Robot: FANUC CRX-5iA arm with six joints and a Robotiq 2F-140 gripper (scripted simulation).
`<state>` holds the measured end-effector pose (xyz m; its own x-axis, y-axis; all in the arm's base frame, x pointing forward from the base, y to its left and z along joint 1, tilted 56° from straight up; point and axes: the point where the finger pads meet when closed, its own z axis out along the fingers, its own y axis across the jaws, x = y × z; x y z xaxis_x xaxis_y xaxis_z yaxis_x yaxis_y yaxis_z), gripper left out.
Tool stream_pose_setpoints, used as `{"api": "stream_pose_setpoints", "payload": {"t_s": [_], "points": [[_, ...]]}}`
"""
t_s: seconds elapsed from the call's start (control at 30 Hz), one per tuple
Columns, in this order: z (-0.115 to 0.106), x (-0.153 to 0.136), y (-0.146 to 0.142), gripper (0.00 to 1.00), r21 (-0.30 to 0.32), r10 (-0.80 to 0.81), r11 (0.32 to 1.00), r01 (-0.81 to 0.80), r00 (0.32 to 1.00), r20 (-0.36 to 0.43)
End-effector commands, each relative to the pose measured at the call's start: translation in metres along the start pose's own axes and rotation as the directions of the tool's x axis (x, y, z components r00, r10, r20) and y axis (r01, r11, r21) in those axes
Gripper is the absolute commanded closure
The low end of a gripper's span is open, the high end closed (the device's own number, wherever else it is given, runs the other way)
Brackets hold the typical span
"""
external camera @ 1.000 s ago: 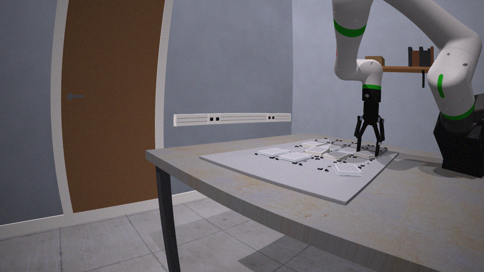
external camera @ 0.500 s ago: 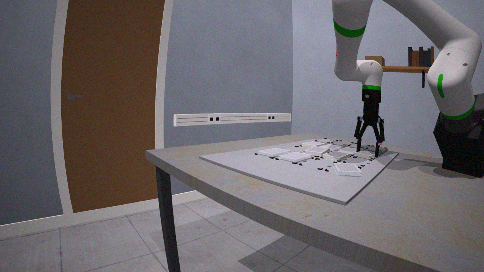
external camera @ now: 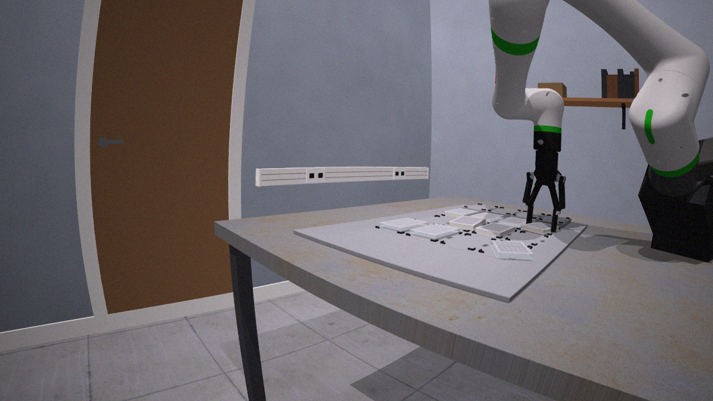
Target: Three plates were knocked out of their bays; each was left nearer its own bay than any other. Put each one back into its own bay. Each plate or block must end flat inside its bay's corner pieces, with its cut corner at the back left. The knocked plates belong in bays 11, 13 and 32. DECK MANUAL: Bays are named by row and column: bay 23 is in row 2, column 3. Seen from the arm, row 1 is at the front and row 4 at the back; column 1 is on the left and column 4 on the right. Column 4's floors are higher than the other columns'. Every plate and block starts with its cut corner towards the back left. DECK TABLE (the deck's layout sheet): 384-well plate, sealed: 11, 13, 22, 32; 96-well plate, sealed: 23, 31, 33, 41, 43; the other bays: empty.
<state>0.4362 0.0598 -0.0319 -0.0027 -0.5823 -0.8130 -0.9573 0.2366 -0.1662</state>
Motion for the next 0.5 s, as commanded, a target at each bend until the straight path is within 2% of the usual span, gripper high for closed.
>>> {"api": "stream_pose_setpoints", "payload": {"t_s": [0.0,0.47], "points": [[-0.0006,0.0004,-0.0003,0.37,0.001,0.000,1.000,0.000,1.000,-0.001],[-0.0006,0.0004,-0.0003,0.39,0.001,0.000,1.000,0.000,1.000,-0.001]]}}
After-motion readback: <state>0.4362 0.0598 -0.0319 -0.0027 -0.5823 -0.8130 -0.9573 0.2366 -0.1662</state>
